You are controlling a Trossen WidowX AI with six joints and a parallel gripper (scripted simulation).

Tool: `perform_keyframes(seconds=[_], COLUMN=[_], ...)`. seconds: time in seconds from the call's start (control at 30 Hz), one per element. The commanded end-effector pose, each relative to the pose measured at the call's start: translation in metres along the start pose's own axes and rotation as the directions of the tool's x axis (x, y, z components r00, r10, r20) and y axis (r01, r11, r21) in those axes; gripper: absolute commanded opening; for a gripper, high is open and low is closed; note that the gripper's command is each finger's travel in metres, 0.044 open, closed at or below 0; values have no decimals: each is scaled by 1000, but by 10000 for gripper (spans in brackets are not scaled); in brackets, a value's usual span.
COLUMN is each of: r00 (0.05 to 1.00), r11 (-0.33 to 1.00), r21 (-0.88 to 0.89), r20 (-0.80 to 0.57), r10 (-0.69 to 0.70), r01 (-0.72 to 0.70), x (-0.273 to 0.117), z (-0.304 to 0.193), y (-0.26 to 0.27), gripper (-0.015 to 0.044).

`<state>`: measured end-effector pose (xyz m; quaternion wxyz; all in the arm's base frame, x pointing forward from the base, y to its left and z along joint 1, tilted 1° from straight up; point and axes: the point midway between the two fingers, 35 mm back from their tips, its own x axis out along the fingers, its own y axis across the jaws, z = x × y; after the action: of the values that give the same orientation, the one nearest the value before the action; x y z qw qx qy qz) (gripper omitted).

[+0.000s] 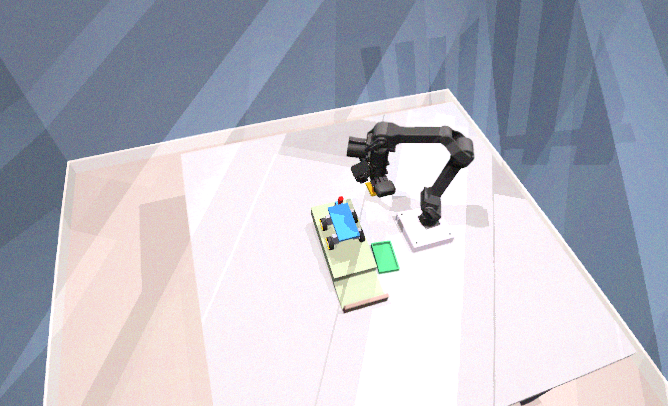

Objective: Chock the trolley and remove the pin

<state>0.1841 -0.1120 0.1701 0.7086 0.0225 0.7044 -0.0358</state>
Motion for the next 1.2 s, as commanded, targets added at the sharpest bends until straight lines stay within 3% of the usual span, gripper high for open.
perform_keyframes(seconds=[0.0,1.17], r00=[1000,1000], r11=[1000,1000], r21=[5,5], r20=[5,7], r10=[2,11], r01=[-2,-11], x=[1,9], z=[4,32], y=[13,129], gripper=[0,0])
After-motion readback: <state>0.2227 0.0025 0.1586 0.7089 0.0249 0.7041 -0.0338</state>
